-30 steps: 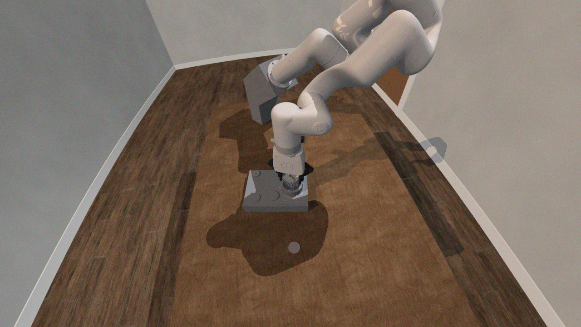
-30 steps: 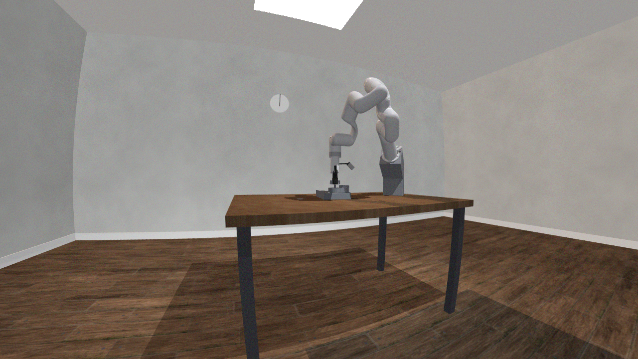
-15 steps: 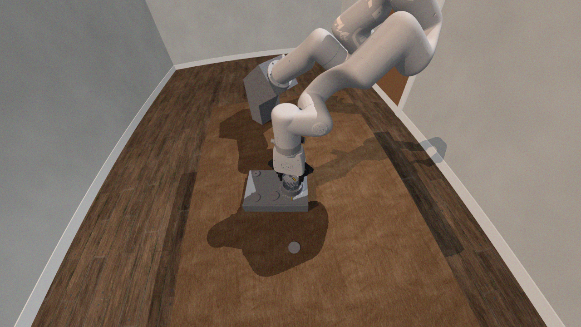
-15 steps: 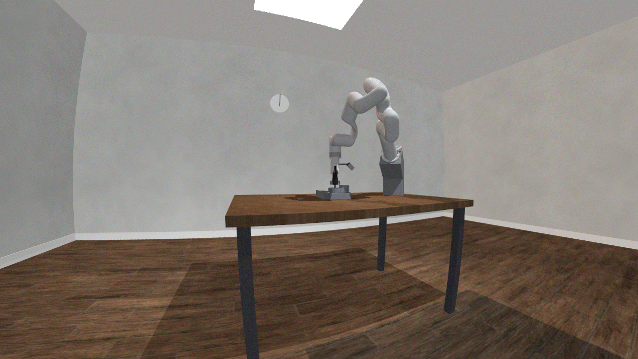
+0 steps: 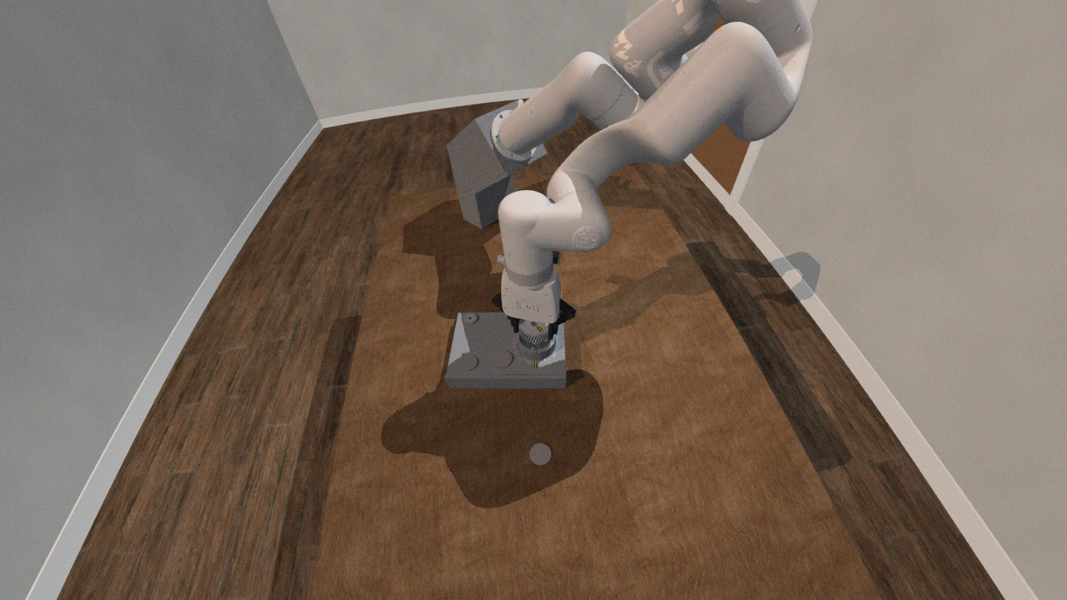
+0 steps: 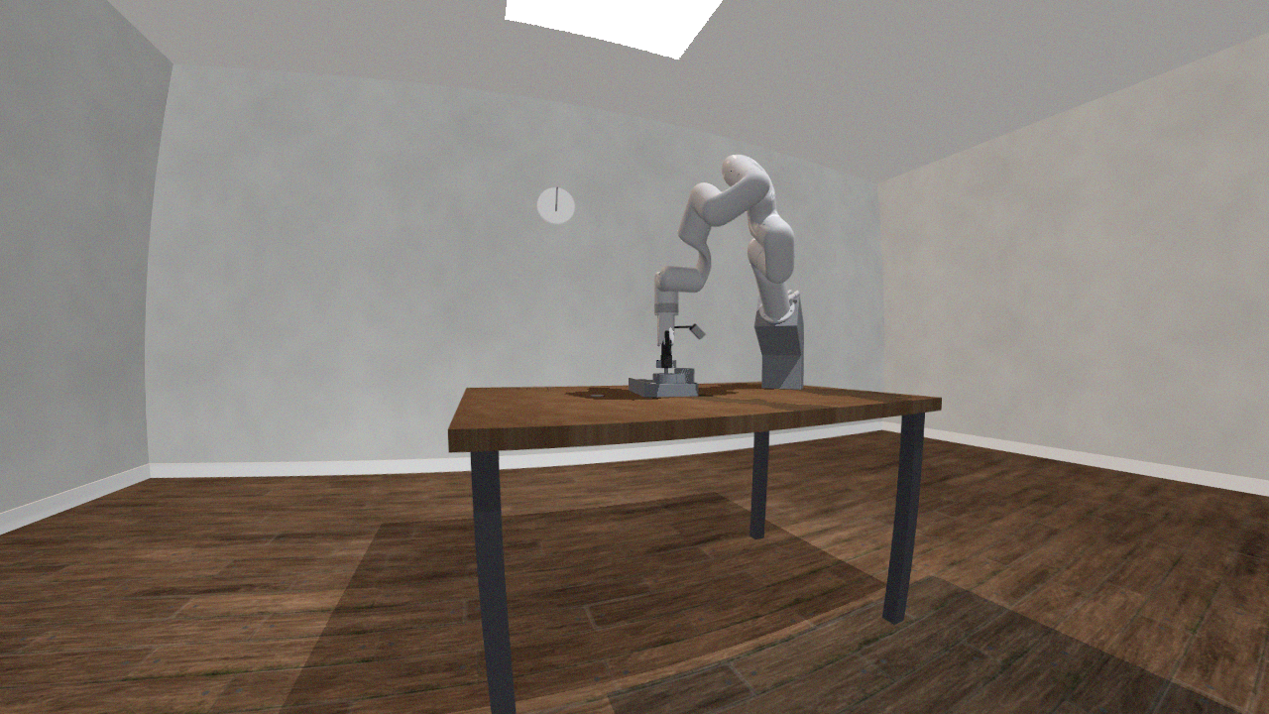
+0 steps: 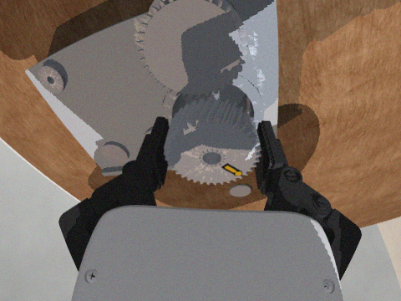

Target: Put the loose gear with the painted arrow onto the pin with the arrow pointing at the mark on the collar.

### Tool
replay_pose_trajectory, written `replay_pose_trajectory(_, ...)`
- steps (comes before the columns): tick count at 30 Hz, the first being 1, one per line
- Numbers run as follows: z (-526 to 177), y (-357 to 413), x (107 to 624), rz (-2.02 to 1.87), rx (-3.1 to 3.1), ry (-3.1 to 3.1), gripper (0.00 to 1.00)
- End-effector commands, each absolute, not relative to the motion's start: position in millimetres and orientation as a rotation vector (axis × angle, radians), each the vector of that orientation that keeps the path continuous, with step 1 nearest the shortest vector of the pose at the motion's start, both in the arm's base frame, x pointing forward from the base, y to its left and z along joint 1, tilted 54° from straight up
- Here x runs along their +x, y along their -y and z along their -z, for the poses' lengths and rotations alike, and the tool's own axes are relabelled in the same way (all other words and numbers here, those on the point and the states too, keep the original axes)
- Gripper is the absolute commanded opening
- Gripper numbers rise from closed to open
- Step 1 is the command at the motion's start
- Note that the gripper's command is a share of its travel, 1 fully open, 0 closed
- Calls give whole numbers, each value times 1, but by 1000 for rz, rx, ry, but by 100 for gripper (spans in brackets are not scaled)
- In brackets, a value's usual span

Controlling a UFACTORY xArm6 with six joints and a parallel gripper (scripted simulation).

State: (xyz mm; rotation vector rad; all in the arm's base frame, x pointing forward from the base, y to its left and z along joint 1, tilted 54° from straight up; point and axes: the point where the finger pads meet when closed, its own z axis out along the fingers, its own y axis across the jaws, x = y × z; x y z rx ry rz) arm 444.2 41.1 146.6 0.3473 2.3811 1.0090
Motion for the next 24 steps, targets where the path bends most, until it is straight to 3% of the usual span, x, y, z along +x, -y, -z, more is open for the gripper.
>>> replay_pose_trajectory(1, -147, -41, 445, -1007, 348, -2380, 0)
replay_pose_trajectory(21, -147, -41, 445, -1007, 348, -2380, 0)
replay_pose_trajectory(22, -147, -41, 445, -1007, 348, -2380, 100)
replay_pose_trajectory(24, -147, -41, 445, -1007, 348, -2380, 100)
